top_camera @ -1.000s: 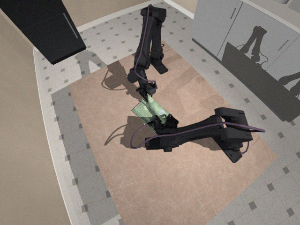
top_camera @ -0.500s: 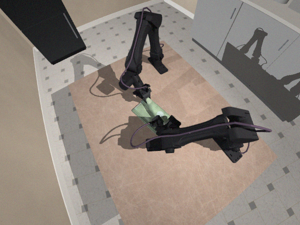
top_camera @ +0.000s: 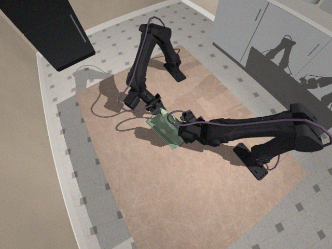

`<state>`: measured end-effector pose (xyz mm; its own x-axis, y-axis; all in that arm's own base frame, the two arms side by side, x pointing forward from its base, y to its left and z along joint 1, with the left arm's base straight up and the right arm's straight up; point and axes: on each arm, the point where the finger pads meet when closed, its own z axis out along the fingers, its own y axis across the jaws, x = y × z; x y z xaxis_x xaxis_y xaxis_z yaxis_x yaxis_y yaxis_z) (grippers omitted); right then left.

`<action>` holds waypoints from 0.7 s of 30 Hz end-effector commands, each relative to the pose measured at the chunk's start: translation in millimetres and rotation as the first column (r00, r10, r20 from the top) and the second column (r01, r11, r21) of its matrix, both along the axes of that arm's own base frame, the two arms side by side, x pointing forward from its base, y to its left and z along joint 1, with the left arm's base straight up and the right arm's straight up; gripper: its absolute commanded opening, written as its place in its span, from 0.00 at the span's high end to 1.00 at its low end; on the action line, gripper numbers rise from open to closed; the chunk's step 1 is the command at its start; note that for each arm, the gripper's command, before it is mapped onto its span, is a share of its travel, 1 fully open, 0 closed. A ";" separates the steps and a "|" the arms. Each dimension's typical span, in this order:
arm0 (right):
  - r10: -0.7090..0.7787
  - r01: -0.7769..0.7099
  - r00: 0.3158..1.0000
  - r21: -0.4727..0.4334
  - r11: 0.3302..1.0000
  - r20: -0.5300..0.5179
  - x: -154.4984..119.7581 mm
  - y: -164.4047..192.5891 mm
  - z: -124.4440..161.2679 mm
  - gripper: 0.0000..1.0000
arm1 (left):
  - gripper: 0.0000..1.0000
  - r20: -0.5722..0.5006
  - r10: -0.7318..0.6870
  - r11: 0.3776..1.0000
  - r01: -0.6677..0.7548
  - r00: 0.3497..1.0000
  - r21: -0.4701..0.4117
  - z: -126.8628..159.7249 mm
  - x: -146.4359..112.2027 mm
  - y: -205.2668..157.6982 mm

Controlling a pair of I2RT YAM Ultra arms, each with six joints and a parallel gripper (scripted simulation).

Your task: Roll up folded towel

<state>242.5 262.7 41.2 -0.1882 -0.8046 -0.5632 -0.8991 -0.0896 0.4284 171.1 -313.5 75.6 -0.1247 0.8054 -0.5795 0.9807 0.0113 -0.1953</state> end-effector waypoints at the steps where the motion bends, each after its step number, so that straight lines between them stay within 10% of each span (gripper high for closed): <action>1: 0.030 -0.030 0.984 0.002 1.000 -0.177 -10.6 -1.6 6.9 0.70 | 0.06 0.292 0.084 0.996 -0.072 0.953 -0.054 9.8 17.3 -14.7; 6: 0.027 -0.030 0.962 -0.009 0.999 -0.272 -10.6 -1.6 7.9 0.70 | 0.04 0.458 0.088 0.996 -0.070 0.885 -0.055 10.5 11.8 -21.0; 21: 0.024 -0.031 0.942 -0.017 0.999 -0.336 -10.6 -1.6 1.7 0.70 | 0.02 0.519 0.037 0.998 -0.009 0.854 -0.056 18.1 26.4 -17.5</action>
